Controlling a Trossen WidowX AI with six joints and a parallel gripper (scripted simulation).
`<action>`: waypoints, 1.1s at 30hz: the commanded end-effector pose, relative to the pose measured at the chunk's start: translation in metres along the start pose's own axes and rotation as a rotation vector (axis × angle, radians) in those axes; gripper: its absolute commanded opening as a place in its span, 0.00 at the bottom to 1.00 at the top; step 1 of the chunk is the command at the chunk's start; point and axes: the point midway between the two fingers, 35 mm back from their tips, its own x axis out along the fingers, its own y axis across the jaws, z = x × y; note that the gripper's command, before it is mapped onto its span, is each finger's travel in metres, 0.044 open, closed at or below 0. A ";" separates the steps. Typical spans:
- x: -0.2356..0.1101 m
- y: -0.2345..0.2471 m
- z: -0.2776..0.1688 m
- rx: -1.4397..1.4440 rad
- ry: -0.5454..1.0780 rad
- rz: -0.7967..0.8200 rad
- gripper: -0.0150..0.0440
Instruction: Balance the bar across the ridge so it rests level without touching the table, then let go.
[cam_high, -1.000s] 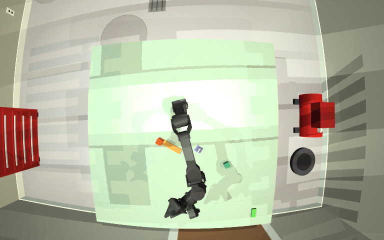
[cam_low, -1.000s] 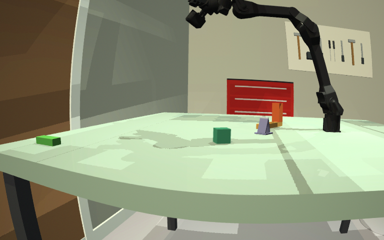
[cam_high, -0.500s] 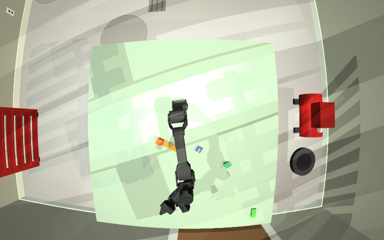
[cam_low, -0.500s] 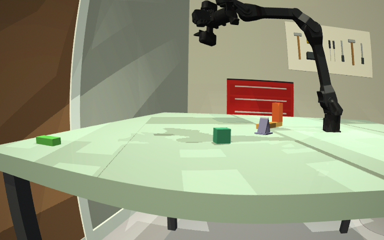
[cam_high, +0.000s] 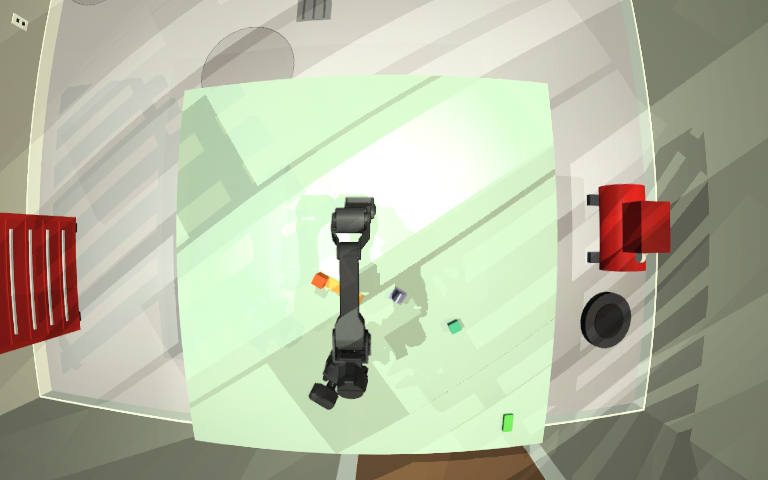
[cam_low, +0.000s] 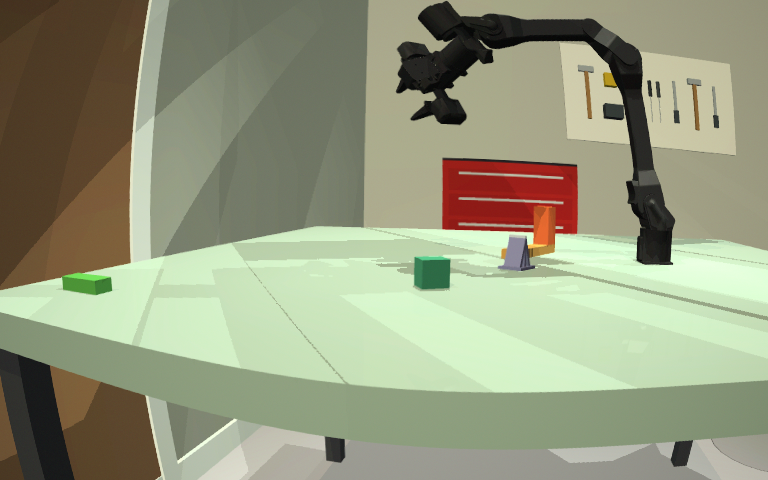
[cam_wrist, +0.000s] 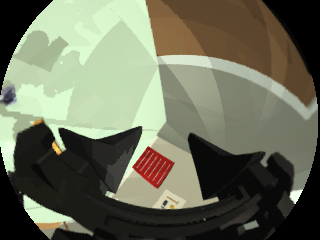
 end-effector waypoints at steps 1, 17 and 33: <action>0.001 0.023 -0.011 -0.044 -0.009 0.103 0.79; -0.035 0.129 -0.069 -0.122 -0.060 0.637 0.79; -0.097 0.191 -0.101 -0.062 -0.105 1.037 0.79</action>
